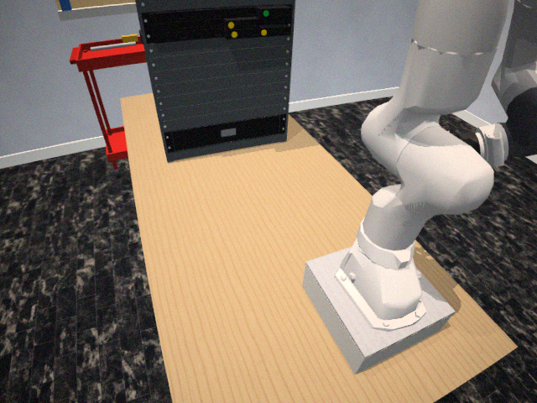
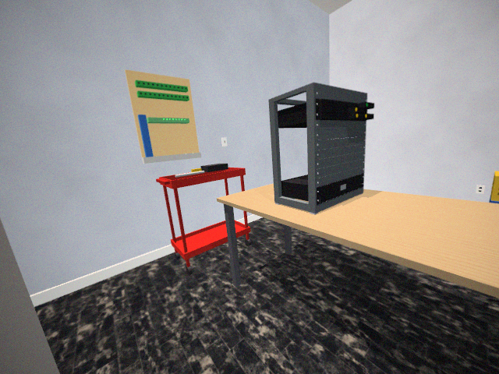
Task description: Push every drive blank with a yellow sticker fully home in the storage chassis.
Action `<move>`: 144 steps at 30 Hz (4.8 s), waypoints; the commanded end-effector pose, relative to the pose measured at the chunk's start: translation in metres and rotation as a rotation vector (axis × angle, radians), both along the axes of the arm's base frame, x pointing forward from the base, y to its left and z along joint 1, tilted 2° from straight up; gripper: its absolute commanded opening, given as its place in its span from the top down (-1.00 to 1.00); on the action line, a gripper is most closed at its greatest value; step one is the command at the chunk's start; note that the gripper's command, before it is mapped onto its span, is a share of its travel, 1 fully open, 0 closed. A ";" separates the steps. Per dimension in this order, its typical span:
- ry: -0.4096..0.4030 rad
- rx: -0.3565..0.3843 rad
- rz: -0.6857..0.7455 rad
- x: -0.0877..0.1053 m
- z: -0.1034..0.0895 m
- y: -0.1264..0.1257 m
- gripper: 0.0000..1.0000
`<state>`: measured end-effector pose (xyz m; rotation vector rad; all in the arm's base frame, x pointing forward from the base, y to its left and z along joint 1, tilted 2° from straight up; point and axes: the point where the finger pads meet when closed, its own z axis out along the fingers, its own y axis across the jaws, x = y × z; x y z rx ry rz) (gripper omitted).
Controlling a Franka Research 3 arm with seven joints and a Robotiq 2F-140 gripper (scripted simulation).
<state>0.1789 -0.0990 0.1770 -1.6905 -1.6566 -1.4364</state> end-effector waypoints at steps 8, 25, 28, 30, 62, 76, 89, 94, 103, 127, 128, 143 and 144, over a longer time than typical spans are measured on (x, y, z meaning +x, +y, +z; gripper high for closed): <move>0.000 0.000 0.000 0.000 0.000 0.000 -1.00; 0.000 -0.001 0.000 0.000 0.000 0.000 -1.00; -0.001 -0.001 0.001 0.000 0.000 0.000 -1.00; -0.001 -0.002 0.001 0.000 0.000 0.000 -1.00; -0.027 -0.076 0.045 -0.001 -0.010 -0.006 -1.00; -0.056 -0.156 0.095 -0.002 -0.021 -0.013 -1.00; -0.094 -0.260 0.167 -0.003 -0.033 -0.024 -1.00; -0.115 -0.316 0.209 -0.004 -0.039 -0.031 -1.00; -0.148 -0.405 0.279 -0.004 -0.048 -0.042 -1.00; -0.273 -0.723 0.586 -0.001 -0.071 -0.093 -1.00; -0.280 -0.740 0.605 -0.001 -0.072 -0.096 -1.00; -0.348 -0.909 0.813 0.006 -0.075 -0.130 -1.00; -0.348 -0.909 0.813 0.006 -0.075 -0.130 -1.00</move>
